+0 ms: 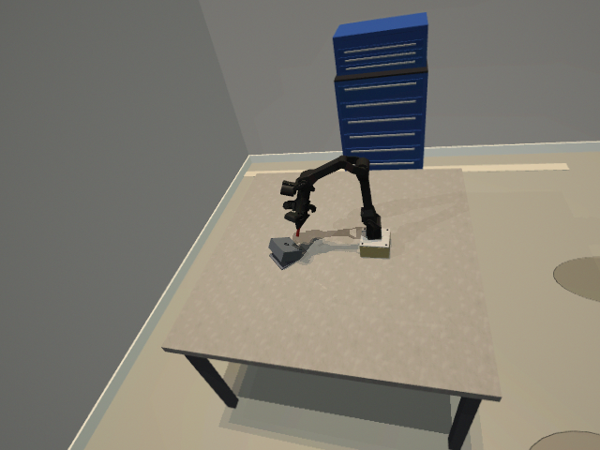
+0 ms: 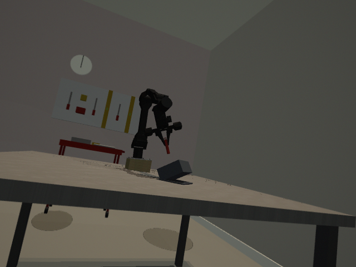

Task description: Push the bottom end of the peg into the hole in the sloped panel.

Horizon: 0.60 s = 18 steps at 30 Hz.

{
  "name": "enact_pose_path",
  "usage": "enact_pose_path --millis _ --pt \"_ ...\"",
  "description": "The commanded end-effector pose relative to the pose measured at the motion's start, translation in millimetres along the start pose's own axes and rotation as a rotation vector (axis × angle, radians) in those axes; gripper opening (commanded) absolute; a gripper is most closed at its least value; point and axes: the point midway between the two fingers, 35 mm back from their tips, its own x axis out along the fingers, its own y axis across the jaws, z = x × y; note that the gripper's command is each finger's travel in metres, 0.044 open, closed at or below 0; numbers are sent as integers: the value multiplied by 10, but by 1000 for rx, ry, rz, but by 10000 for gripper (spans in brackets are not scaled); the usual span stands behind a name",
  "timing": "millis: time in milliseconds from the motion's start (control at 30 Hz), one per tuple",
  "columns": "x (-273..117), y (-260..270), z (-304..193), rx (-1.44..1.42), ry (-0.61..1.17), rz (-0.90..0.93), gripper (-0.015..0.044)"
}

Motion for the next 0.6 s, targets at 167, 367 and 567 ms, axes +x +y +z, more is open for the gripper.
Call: enact_pose_path --millis 167,367,567 --pt "-87 -20 144 64 -37 47 0" --pt "-138 -53 232 108 -59 74 0" --pt "-99 -55 266 119 -66 81 0"
